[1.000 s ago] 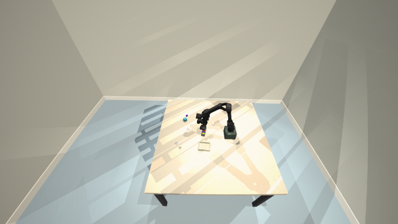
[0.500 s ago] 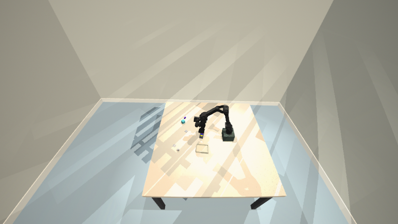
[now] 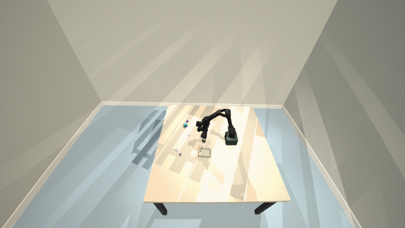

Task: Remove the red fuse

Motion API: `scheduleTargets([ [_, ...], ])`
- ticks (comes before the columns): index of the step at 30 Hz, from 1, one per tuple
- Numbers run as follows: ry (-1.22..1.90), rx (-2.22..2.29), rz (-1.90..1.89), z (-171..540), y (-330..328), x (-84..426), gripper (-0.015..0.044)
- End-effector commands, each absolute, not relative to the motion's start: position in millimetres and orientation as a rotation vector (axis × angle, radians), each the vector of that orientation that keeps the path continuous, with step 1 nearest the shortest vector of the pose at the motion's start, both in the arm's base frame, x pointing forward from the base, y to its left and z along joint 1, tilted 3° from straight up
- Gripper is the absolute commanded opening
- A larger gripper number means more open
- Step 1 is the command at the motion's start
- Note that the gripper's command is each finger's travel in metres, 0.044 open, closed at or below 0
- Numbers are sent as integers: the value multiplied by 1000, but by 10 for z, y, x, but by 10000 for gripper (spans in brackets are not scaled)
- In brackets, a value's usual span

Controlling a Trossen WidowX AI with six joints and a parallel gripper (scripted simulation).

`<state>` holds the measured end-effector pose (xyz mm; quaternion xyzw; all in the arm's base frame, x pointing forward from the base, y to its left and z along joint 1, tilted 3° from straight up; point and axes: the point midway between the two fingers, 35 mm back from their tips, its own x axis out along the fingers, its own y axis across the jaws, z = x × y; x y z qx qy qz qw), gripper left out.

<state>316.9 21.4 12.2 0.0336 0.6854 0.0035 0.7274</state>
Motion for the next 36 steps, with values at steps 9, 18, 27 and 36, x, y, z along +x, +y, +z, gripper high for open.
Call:
scheduleTargets([
  [9, 1513, 68, 7, -10, 207, 3165, 74],
  [18, 1513, 68, 7, -24, 207, 3165, 74],
  [27, 1513, 68, 7, -47, 208, 3167, 74],
  [36, 1514, 68, 7, -123, 212, 3171, 74],
])
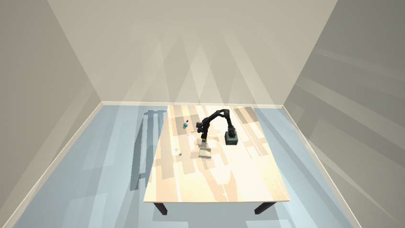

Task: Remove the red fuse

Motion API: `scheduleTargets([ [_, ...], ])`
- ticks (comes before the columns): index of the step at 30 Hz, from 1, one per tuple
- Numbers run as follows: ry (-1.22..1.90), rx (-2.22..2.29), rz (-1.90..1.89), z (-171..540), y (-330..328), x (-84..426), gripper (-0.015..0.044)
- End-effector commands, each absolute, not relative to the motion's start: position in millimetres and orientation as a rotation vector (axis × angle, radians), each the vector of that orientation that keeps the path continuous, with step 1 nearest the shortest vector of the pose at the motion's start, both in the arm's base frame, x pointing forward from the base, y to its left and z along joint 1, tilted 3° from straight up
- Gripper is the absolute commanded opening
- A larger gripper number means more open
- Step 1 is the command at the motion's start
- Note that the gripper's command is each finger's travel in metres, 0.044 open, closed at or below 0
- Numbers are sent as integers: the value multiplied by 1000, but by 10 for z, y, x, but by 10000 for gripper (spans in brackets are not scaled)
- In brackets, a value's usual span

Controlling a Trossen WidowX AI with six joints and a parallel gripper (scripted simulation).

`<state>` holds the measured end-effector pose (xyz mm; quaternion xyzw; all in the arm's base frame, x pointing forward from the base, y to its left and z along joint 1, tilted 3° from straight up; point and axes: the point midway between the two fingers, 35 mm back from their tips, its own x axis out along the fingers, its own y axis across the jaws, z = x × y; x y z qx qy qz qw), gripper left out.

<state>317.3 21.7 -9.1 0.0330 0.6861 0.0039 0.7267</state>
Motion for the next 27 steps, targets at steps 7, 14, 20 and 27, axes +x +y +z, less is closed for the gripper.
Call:
scheduleTargets([
  [7, 1515, 72, 9, -114, 218, 3169, 54],
  [14, 1515, 72, 9, -114, 218, 3169, 7],
  [20, 1515, 72, 9, -107, 217, 3169, 0],
  [27, 1515, 72, 8, -72, 216, 3169, 0],
])
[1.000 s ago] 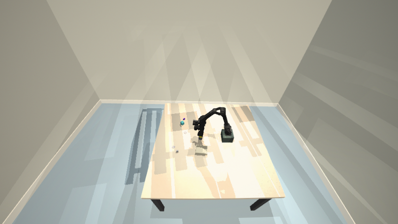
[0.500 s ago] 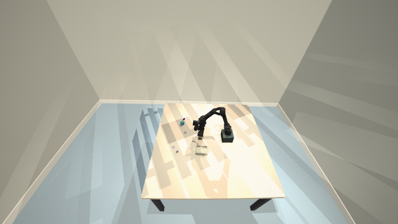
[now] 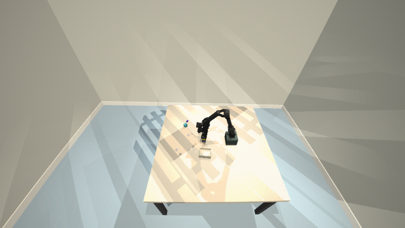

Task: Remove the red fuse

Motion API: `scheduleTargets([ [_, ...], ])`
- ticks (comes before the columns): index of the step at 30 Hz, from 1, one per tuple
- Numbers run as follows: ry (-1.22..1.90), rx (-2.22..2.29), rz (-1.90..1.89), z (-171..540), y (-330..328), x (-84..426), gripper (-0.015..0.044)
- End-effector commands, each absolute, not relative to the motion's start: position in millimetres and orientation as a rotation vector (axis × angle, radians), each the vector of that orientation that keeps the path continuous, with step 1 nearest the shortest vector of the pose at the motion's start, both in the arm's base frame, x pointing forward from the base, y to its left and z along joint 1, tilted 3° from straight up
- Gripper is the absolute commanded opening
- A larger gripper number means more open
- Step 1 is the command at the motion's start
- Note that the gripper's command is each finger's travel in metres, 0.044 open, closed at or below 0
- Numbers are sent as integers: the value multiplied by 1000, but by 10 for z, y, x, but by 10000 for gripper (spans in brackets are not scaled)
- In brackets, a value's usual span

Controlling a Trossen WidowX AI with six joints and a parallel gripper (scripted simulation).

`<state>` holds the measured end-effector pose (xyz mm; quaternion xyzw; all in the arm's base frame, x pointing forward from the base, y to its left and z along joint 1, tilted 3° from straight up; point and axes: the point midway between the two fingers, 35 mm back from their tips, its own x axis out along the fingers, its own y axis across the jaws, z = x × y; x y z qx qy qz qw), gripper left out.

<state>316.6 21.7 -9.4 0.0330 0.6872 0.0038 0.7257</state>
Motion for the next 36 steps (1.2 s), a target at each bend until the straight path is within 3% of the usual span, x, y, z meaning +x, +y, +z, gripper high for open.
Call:
scheduleTargets([
  [1, 1515, 72, 8, -68, 215, 3170, 0],
  [36, 1514, 70, 8, 105, 206, 3166, 0],
])
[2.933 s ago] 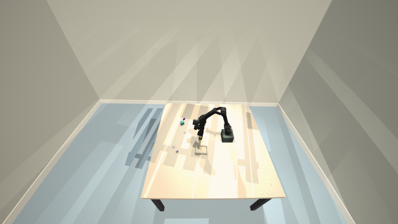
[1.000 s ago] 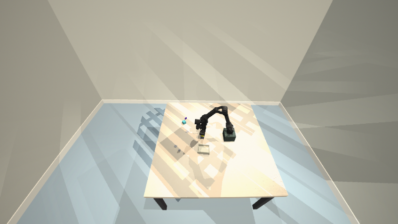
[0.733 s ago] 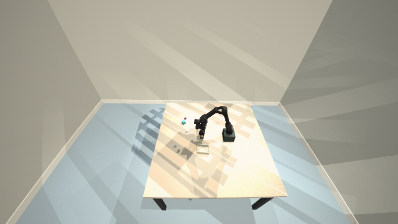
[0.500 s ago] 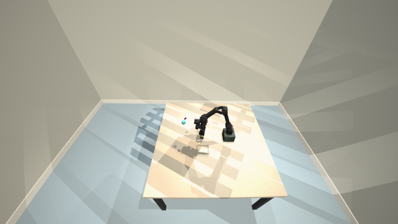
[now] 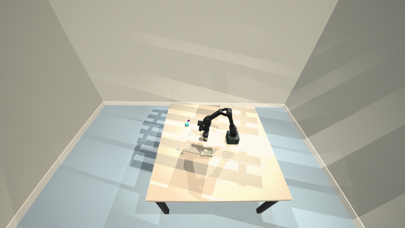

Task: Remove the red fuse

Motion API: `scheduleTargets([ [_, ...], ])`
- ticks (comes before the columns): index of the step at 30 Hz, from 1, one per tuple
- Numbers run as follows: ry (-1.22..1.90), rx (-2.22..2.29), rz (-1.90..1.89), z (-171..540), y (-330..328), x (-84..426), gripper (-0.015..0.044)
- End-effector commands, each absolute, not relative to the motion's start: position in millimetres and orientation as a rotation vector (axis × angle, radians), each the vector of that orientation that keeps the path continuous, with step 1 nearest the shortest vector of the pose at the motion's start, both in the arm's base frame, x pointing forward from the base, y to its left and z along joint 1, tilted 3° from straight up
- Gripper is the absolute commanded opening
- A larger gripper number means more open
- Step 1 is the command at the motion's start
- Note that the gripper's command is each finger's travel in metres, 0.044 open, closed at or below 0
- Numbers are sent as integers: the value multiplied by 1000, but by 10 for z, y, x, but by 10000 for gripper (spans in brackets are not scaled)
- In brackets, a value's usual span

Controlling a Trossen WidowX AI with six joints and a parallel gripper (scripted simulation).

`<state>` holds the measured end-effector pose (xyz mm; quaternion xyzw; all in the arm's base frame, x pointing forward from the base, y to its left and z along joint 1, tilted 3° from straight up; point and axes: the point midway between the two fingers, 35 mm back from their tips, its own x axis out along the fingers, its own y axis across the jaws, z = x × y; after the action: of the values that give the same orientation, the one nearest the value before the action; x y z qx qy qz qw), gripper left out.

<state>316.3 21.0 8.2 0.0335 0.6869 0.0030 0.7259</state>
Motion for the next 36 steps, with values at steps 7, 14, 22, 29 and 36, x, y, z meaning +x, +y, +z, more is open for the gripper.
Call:
scheduleTargets([
  [7, 1514, 69, 8, 140, 204, 3164, 0],
  [14, 1514, 69, 7, 174, 203, 3161, 0],
  [22, 1513, 68, 7, 214, 200, 3158, 0],
  [29, 1513, 68, 7, 247, 199, 3155, 0],
  [36, 1513, 68, 7, 301, 196, 3152, 0],
])
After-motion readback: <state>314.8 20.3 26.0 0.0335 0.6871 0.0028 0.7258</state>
